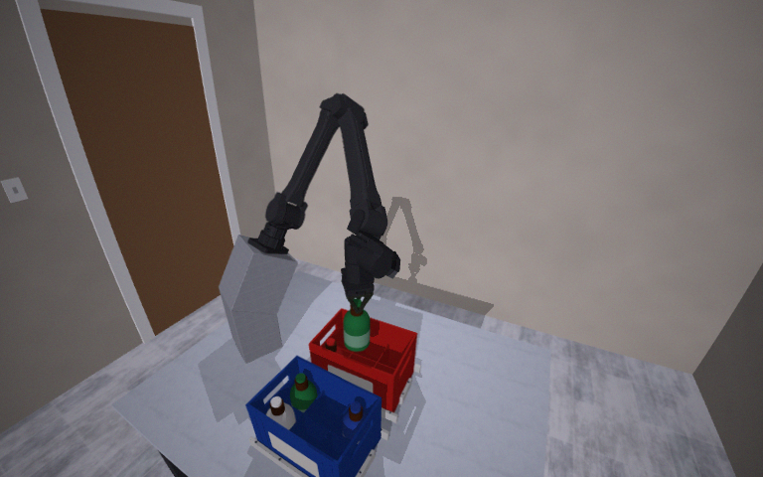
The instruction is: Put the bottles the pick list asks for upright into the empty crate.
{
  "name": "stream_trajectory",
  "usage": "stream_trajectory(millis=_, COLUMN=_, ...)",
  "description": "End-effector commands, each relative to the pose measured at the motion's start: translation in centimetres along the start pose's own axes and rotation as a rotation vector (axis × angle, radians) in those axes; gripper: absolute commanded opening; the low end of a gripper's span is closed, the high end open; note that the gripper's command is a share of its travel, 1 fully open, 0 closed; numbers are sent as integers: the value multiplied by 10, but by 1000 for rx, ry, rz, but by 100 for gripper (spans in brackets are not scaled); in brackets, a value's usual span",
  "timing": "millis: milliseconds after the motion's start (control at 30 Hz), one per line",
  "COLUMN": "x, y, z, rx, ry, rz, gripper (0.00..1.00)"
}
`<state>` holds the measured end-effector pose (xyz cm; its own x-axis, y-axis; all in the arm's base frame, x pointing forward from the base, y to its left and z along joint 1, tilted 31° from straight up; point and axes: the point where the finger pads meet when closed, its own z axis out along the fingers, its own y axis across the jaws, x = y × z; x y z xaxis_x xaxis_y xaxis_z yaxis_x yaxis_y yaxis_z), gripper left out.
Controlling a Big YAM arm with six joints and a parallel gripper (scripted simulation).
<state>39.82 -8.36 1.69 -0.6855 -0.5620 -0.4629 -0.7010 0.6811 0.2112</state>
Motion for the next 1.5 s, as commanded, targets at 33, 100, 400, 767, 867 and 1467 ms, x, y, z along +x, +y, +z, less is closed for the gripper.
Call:
stream_trajectory(millis=33, x=-17, y=-8, z=-16, rx=54, ry=-21, rz=-24, gripper=0)
stream_trajectory(millis=100, x=-19, y=-8, z=-15, rx=55, ry=-22, rz=-30, gripper=0)
stream_trajectory(millis=400, x=-14, y=-10, z=-16, rx=59, ry=-24, rz=-16, gripper=0)
stream_trajectory(millis=767, x=-15, y=-9, z=-14, rx=56, ry=-23, rz=-20, gripper=0)
stream_trajectory(millis=867, x=-21, y=-14, z=-17, rx=68, ry=-28, rz=-30, gripper=0)
stream_trajectory(millis=1467, x=-20, y=-13, z=-14, rx=65, ry=-27, rz=-30, gripper=0)
